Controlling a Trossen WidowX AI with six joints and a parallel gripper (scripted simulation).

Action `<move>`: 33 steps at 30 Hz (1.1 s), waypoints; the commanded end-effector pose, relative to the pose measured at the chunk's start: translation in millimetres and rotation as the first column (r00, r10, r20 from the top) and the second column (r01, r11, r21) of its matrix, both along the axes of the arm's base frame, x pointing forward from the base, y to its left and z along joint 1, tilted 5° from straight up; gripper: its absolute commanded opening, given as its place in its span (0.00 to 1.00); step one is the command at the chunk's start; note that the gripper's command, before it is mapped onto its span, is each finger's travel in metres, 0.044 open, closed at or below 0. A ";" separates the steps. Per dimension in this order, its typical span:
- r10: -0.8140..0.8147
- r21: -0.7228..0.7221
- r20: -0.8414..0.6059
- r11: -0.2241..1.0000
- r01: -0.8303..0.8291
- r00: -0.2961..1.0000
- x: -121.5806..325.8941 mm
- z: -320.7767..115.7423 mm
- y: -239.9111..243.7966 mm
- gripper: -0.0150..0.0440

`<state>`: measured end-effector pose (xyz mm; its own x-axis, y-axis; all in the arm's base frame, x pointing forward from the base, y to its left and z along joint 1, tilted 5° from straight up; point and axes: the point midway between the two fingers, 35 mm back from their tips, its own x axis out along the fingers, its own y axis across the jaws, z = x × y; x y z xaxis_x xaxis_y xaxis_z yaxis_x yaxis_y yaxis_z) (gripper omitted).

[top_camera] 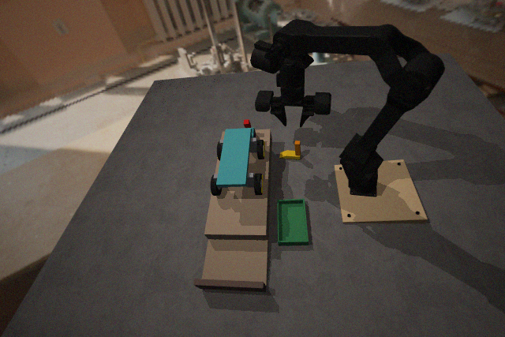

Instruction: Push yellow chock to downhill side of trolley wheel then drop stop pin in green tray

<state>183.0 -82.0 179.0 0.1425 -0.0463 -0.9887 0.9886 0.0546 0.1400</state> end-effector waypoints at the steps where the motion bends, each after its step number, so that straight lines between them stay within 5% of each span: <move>1: -0.019 0.028 -0.040 0.999 0.020 0.999 -7.1 -6.4 -1.5 0.58; 33: -0.019 0.028 -0.040 0.999 0.020 0.999 -0.7 -65.2 -3.1 0.58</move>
<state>182.2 -85.7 119.5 0.1087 -0.0271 -0.9937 0.9936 0.0323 0.1078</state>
